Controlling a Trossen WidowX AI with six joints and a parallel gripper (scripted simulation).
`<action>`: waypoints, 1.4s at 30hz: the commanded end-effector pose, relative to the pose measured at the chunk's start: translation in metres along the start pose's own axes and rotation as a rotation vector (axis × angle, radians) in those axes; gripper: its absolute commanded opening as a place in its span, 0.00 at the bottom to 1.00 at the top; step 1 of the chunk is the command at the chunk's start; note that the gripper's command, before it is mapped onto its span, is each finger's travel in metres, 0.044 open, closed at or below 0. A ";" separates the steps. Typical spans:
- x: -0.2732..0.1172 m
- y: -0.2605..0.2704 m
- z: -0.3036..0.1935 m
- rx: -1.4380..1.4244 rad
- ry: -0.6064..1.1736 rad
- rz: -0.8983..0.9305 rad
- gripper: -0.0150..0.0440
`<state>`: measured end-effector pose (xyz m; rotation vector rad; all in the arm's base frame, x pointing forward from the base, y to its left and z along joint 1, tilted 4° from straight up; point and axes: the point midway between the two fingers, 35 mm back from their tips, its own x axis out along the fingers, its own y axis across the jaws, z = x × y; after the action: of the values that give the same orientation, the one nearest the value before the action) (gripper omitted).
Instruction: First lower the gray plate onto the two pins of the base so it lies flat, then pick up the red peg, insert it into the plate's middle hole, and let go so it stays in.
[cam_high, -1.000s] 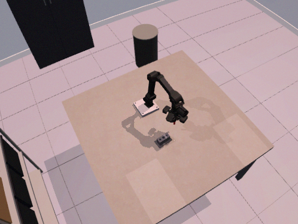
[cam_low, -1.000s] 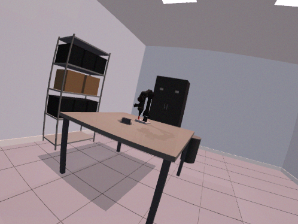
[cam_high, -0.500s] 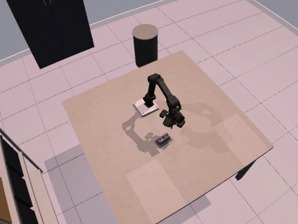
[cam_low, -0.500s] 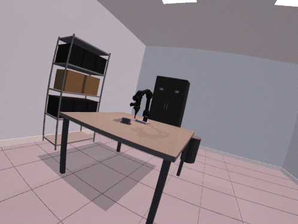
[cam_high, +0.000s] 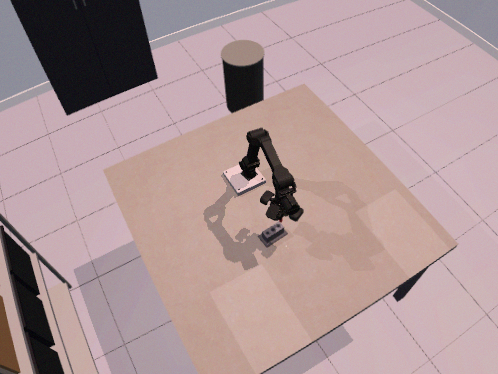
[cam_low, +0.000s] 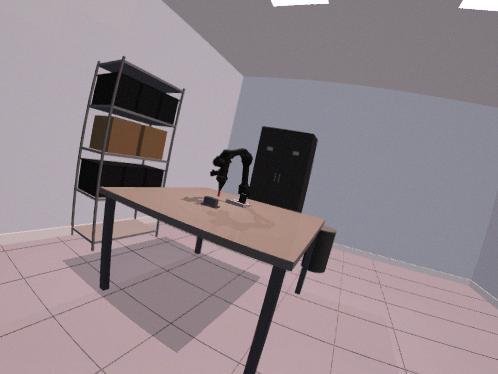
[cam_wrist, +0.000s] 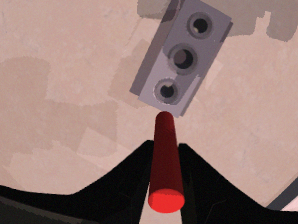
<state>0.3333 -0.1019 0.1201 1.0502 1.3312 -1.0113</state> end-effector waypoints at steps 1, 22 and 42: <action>0.004 -0.002 0.013 -0.008 0.007 -0.015 0.25; 0.006 -0.008 0.045 -0.020 0.013 -0.018 0.25; 0.006 -0.008 0.045 -0.020 0.013 -0.018 0.25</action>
<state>0.3369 -0.1474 0.1147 1.0398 1.3512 -1.0025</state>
